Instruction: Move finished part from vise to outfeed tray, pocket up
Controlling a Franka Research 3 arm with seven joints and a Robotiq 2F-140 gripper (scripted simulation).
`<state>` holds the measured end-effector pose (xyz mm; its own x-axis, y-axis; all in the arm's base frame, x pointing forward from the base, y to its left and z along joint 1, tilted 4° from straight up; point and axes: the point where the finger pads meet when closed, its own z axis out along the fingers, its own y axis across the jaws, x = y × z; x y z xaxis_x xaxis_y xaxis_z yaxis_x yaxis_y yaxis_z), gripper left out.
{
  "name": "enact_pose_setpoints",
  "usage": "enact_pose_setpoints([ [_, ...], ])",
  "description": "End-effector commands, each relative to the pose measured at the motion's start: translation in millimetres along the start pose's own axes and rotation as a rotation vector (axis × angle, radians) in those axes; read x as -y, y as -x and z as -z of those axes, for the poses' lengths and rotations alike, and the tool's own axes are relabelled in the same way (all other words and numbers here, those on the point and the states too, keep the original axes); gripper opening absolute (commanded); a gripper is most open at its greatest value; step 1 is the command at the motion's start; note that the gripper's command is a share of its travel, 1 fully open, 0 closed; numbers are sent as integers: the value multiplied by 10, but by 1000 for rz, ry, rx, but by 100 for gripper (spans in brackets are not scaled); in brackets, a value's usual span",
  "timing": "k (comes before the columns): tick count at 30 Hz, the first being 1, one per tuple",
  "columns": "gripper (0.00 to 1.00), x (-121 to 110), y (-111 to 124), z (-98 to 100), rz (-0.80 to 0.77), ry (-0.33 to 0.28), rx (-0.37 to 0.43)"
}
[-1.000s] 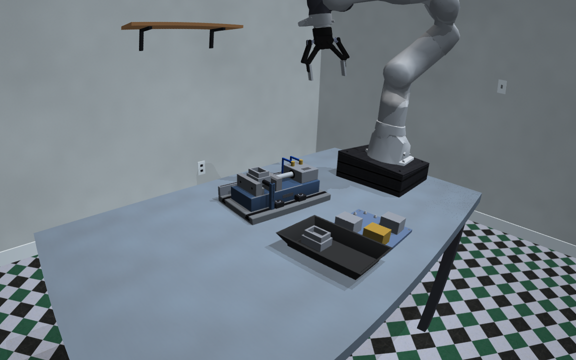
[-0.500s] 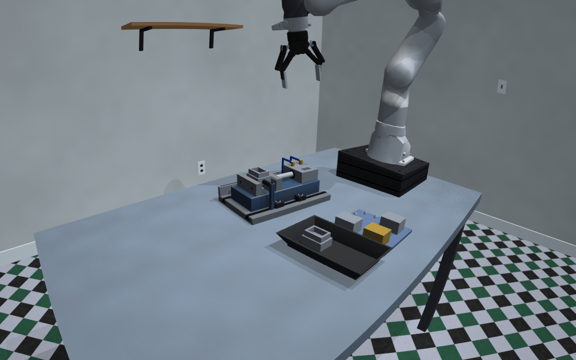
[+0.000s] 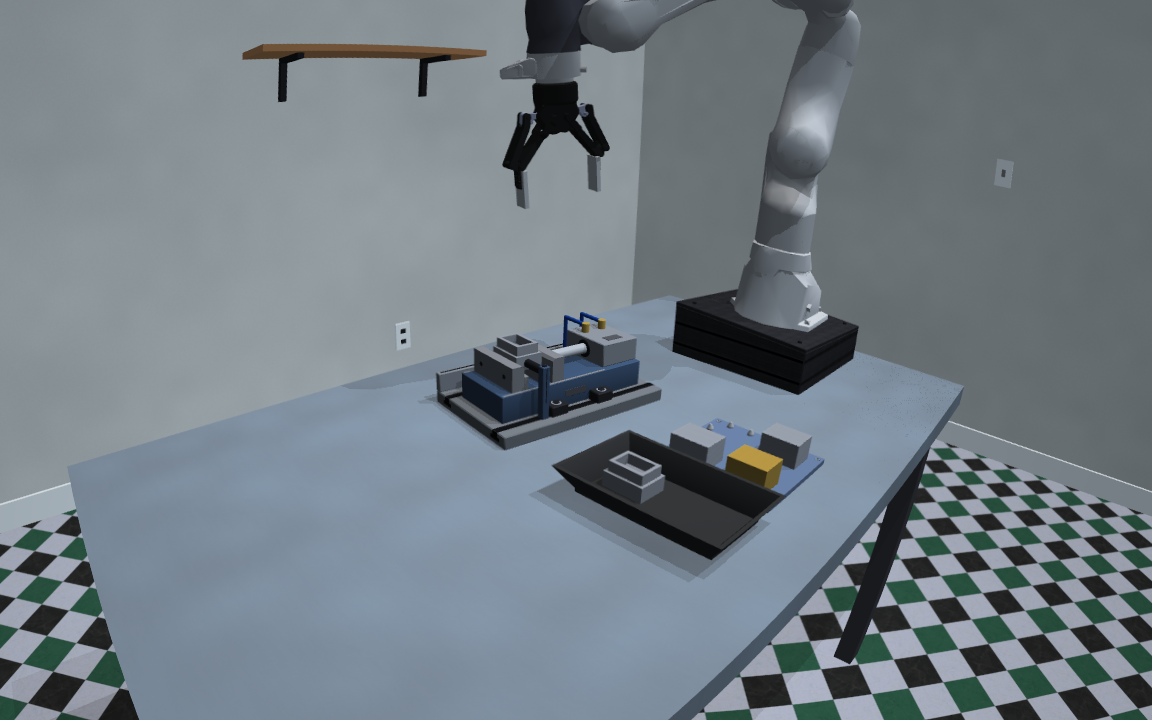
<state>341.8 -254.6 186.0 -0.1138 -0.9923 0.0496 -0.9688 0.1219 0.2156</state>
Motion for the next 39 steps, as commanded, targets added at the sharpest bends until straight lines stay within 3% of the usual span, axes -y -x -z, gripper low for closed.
enact_pose_setpoints([
  [1,100,411,113,-42,-47,-44,-16],
  [15,100,1447,1110,-303,39,-130,41],
  [17,100,1447,1110,-303,39,-130,41],
  [18,100,1594,1313,-343,51,-144,58],
  [23,100,1834,1698,-411,71,-170,92],
  [39,100,1845,1717,-414,72,-171,94],
])
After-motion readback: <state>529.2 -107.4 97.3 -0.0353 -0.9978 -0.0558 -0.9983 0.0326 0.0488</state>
